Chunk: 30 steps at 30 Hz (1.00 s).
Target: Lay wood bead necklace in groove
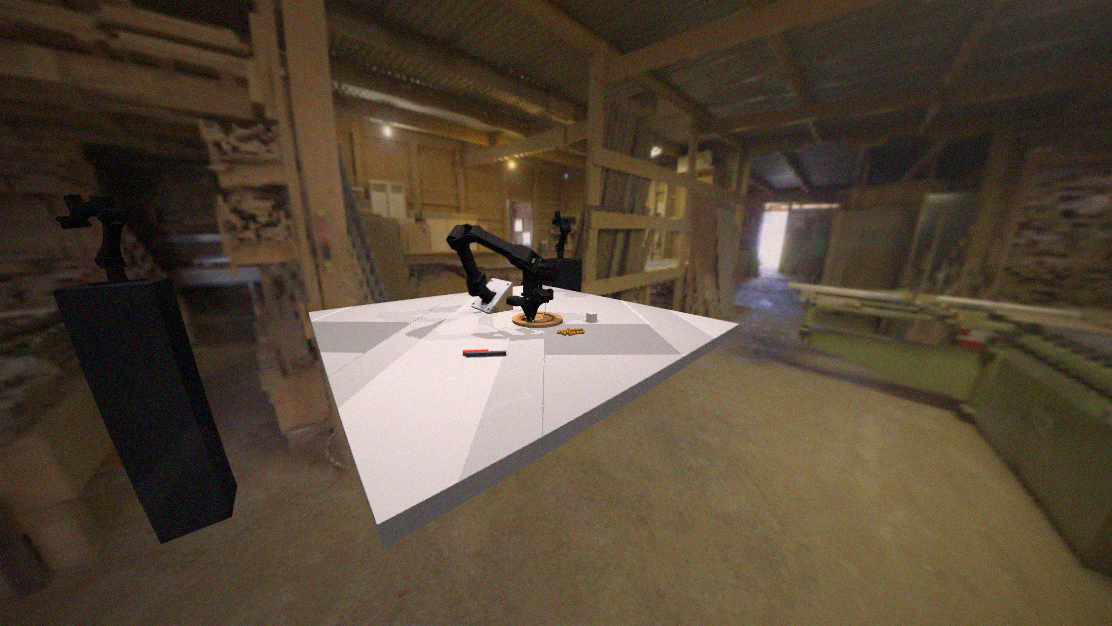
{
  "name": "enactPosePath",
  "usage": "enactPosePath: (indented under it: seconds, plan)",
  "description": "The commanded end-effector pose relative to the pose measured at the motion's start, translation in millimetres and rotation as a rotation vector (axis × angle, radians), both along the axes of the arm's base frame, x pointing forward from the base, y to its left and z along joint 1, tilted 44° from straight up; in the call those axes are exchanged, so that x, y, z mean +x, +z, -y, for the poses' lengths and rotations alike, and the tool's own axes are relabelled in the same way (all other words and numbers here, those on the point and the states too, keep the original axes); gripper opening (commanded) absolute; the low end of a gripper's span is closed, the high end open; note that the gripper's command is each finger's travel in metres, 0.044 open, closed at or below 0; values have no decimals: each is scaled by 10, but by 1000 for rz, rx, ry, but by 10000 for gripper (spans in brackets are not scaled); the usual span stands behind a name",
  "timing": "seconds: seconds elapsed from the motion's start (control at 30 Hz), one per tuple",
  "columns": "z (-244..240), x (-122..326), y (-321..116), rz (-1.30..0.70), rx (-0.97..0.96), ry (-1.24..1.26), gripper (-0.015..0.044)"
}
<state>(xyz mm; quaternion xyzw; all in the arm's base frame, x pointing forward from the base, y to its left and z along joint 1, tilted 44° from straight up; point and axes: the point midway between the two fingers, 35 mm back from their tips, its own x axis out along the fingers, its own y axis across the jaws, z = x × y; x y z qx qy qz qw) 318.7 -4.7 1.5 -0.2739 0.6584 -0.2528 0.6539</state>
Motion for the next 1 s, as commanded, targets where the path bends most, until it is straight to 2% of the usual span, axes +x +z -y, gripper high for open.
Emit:
enactPosePath:
  seconds: [0.0,0.97]
  plan:
    - [-2,1,2,0,0,0,0]
    - [-35,-3,50,-1,-6,2,0]
